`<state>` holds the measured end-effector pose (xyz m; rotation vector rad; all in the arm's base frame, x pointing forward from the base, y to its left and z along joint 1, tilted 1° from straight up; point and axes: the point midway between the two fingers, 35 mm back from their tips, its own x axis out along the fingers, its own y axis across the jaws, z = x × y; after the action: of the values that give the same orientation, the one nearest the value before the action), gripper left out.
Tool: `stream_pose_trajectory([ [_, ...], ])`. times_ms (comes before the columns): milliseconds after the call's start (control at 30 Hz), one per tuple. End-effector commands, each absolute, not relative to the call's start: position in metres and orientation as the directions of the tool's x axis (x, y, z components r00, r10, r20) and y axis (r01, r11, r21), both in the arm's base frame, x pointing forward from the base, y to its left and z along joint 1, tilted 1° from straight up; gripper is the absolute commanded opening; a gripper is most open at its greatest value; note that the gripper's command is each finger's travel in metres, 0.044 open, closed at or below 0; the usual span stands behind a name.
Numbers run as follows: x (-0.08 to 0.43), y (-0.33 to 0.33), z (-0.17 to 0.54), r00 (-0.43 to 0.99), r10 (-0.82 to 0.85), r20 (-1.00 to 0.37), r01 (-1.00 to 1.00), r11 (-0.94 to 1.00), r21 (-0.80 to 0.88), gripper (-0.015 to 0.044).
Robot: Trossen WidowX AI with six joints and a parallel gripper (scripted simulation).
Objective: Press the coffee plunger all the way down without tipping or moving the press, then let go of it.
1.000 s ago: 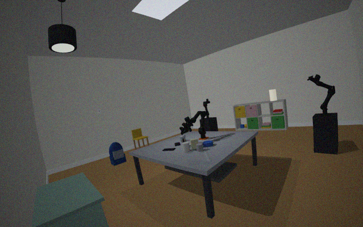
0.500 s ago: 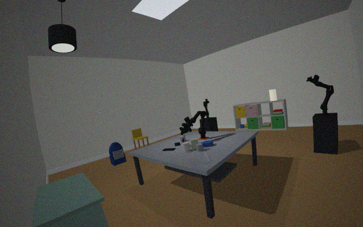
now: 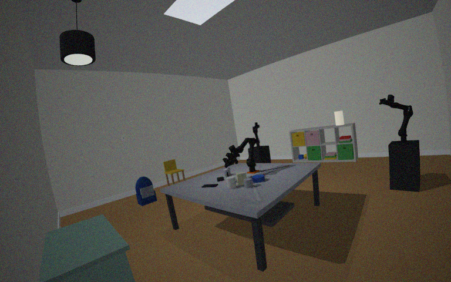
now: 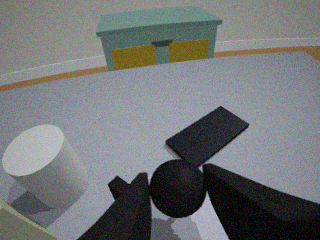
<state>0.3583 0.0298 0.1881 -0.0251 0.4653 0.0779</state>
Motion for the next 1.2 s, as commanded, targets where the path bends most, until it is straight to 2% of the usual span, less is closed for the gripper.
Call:
stream_pose_trajectory([
  [0,0.358,0.03,0.188,0.891,0.069,-0.449,-0.081,0.997,-0.006,0.0114],
  [100,0.358,0.03,0.188,0.891,0.069,-0.449,-0.081,0.997,-0.006,0.0114],
  [500,0.358,0.03,0.188,0.891,0.069,-0.449,-0.081,0.997,-0.006,0.0429],
  [533,0.358,0.03,0.188,0.891,0.069,-0.449,-0.081,0.997,-0.006,0.044],
  [700,0.357,0.03,0.2,0.89,0.069,-0.451,-0.08,0.997,-0.006,0.044],
  [933,0.337,0.028,0.266,0.884,0.067,-0.462,-0.078,0.997,-0.005,0.044],
  [1167,0.337,0.028,0.263,0.884,0.067,-0.463,-0.078,0.997,-0.004,0.044],
])
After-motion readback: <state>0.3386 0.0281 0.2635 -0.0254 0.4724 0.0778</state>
